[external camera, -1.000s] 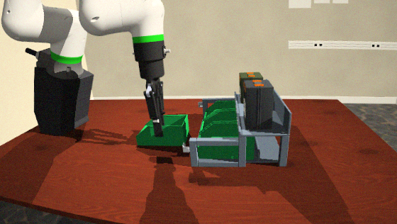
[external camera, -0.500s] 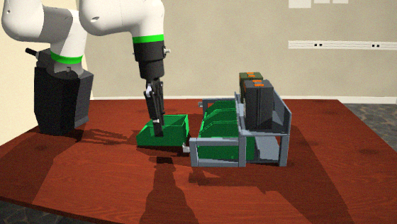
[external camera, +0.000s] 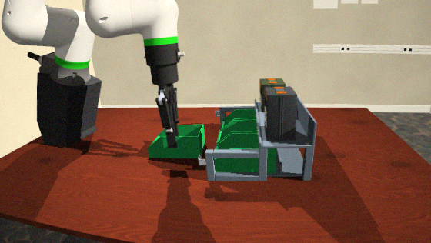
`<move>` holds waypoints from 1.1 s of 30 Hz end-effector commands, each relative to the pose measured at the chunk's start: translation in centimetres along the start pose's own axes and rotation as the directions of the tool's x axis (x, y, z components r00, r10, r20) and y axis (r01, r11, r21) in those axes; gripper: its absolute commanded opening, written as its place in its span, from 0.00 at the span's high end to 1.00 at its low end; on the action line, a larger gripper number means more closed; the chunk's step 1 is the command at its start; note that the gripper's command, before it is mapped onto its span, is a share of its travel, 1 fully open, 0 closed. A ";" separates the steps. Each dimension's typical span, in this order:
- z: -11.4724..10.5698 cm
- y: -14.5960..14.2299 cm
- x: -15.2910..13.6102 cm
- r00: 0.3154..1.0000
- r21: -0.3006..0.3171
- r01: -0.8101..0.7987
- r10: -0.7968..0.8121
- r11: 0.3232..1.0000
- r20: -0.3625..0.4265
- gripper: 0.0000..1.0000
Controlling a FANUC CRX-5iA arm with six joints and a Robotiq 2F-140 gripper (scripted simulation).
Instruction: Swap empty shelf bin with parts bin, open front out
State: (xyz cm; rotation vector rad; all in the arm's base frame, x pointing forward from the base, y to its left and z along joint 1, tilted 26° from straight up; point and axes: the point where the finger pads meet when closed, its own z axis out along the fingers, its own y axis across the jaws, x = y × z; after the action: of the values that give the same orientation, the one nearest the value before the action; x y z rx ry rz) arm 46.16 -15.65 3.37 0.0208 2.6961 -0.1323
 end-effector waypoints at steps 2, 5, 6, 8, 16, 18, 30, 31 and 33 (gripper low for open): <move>-0.2 0.0 -0.1 1.000 0.001 0.000 0.000 1.000 0.001 0.76; -0.4 0.0 -0.1 1.000 0.001 0.000 0.000 1.000 0.001 0.76; -0.5 0.0 -0.1 1.000 0.001 0.000 0.000 1.000 0.001 0.76; -0.7 0.0 -0.1 1.000 0.001 0.000 0.000 1.000 0.001 0.76; -1.3 0.0 -0.1 1.000 0.001 0.000 0.000 1.000 0.001 0.76; -1.5 0.0 -0.1 1.000 0.001 0.000 0.000 1.000 0.001 0.76; -3.1 0.0 -0.1 1.000 0.001 0.000 0.000 1.000 0.001 0.76; -3.2 0.0 -0.1 1.000 0.001 0.000 0.000 1.000 0.001 0.76; -3.6 0.0 -0.1 1.000 0.001 0.000 0.000 1.000 0.001 0.76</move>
State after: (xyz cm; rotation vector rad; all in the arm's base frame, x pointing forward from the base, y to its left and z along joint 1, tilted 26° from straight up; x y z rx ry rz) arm 44.76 -15.33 6.34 0.0207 2.6960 -0.1325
